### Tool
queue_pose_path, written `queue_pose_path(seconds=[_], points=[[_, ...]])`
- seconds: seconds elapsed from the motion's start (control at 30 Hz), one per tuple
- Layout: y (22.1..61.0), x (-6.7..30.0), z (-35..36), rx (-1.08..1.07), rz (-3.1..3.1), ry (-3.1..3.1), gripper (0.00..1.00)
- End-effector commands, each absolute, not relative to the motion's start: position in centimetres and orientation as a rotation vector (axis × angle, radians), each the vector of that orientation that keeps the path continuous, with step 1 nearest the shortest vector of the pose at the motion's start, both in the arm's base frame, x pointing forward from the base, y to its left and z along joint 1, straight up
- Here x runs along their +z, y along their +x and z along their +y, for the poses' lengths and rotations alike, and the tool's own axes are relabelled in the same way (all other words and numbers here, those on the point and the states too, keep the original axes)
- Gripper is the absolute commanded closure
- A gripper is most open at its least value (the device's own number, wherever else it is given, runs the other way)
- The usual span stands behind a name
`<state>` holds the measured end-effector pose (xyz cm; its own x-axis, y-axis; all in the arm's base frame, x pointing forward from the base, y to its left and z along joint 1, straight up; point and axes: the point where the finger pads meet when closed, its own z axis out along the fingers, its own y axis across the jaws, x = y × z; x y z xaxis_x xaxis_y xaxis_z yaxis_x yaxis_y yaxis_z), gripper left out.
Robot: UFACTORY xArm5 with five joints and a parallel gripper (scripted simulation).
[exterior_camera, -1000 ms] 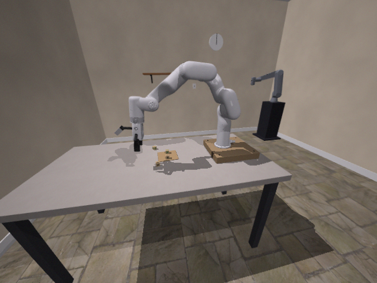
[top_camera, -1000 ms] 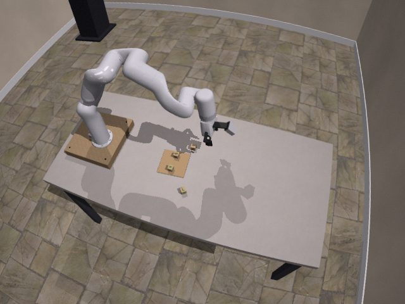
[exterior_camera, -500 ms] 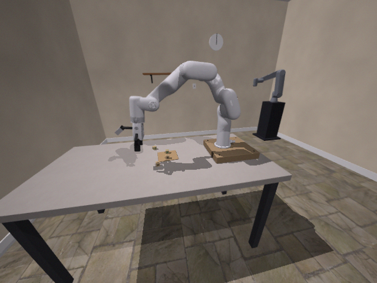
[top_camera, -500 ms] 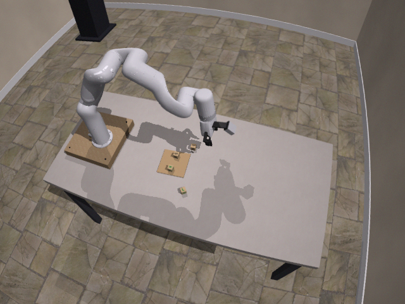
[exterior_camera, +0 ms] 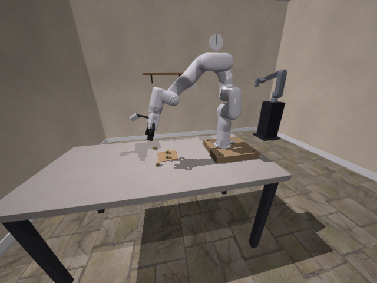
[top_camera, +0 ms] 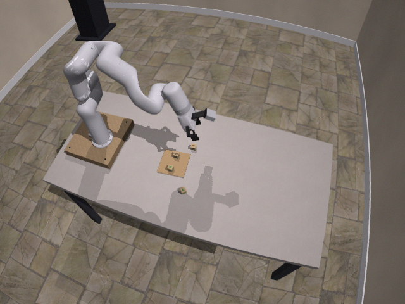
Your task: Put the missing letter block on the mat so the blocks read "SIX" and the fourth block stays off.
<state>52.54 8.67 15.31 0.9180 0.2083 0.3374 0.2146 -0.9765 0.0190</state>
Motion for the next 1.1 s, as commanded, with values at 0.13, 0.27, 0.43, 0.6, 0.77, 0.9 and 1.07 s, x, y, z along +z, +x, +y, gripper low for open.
queue_pose_path(seconds=[0.13,0.27,0.43,0.6,0.77,0.9,1.07], points=[[48.7,16.9,7.5,-0.754,-0.489,-3.015,0.0],[48.5,17.0,7.4,-0.76,-0.495,-3.013,0.0],[48.5,17.0,7.4,-0.76,-0.495,-3.013,0.0],[48.5,17.0,7.4,-0.76,-0.495,-3.013,0.0],[48.5,17.0,7.4,-0.76,-0.495,-3.013,0.0],[48.5,17.0,7.4,-0.76,-0.495,-3.013,0.0],[48.5,17.0,7.4,-0.76,-0.495,-3.013,0.0]])
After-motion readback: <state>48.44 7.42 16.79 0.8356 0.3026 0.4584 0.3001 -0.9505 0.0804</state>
